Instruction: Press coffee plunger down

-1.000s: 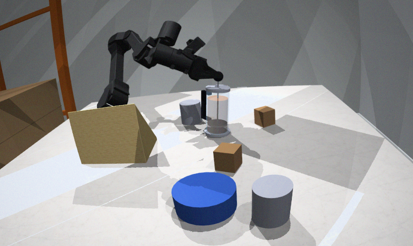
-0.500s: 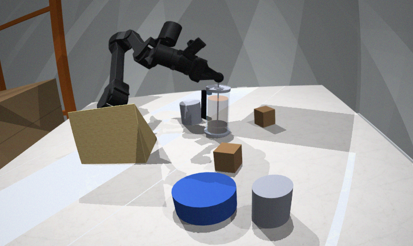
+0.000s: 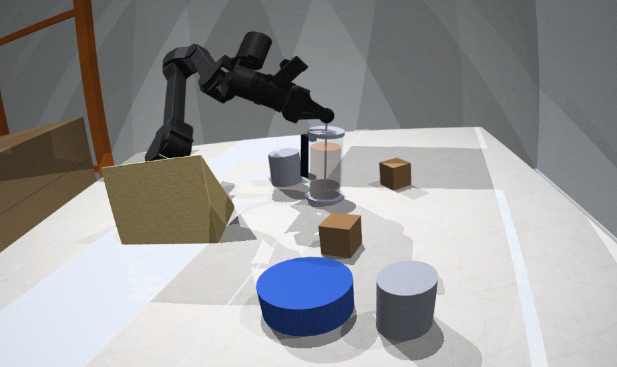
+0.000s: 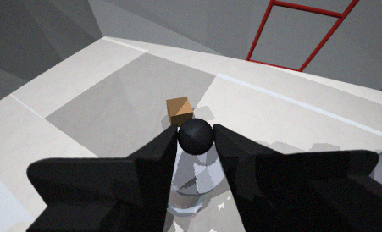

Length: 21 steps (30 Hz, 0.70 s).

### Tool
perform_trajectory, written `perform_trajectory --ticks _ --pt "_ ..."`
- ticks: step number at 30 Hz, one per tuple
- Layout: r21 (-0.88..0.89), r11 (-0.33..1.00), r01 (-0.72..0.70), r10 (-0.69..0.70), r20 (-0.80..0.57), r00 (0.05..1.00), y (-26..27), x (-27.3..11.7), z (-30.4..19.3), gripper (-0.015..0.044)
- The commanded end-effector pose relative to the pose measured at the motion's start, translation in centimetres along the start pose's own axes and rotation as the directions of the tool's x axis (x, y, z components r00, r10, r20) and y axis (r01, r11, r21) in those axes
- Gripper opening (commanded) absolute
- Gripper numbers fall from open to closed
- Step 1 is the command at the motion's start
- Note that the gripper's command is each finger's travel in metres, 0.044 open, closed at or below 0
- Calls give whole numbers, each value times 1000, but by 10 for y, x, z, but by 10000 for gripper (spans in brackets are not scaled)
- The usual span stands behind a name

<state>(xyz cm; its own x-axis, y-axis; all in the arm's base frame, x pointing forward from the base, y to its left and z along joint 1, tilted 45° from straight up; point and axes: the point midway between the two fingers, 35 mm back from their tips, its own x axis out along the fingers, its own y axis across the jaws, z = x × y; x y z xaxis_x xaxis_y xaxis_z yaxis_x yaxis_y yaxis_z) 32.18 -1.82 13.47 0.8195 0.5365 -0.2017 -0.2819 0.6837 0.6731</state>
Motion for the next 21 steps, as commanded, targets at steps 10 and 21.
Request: perform_trajectory --ticks 10,21 --pt "1 1000 1 -1 -1 1000 0 0 0 384" --pt "2 1000 8 -8 -19 1000 -3 -18 25 440"
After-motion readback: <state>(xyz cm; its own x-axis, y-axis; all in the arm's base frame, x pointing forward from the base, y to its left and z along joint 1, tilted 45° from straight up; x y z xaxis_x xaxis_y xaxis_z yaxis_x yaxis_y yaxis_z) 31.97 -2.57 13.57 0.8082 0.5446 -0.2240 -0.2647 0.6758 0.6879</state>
